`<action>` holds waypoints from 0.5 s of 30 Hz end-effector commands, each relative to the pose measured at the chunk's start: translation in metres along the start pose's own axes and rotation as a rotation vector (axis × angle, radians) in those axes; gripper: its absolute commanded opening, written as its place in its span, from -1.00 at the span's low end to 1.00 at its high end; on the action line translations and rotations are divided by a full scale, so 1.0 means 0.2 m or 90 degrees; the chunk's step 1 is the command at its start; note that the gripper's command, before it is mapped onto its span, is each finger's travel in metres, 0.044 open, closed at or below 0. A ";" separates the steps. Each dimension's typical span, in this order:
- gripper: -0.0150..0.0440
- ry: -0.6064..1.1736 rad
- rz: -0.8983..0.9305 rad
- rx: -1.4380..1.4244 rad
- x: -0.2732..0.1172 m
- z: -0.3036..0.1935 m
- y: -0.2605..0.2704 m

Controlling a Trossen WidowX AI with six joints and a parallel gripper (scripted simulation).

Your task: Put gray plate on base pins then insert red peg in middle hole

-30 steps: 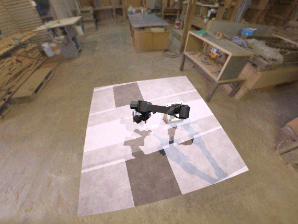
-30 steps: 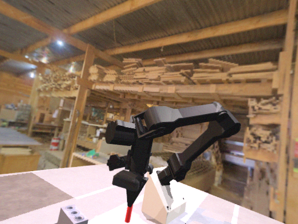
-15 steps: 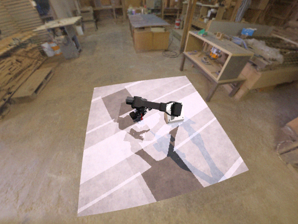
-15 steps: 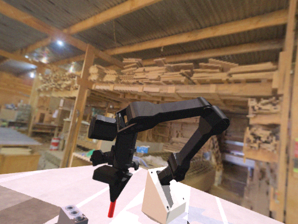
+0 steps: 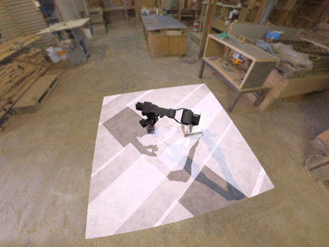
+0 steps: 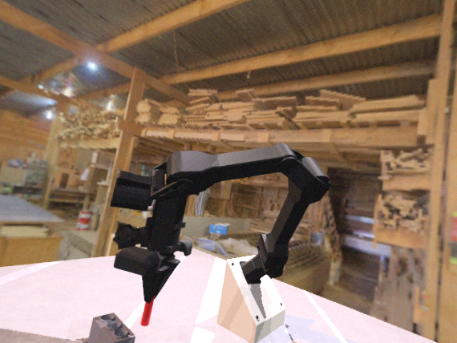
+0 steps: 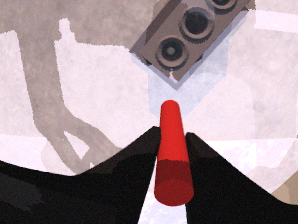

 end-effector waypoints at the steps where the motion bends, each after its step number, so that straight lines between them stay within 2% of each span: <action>1: -0.49 0.003 -0.004 0.000 0.01 0.07 -0.02; 15: -0.49 0.009 -0.003 -0.005 0.04 0.29 -0.07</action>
Point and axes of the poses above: the point midway between the two fingers, 35 mm back from their tips, its own x axis out along the fingers, its own y axis across the jaws, z = x × y, the point moved 3 cm from there along -x, back along the fingers, and after that the axes turned 6 degrees about -x, right-handed, at the moved point
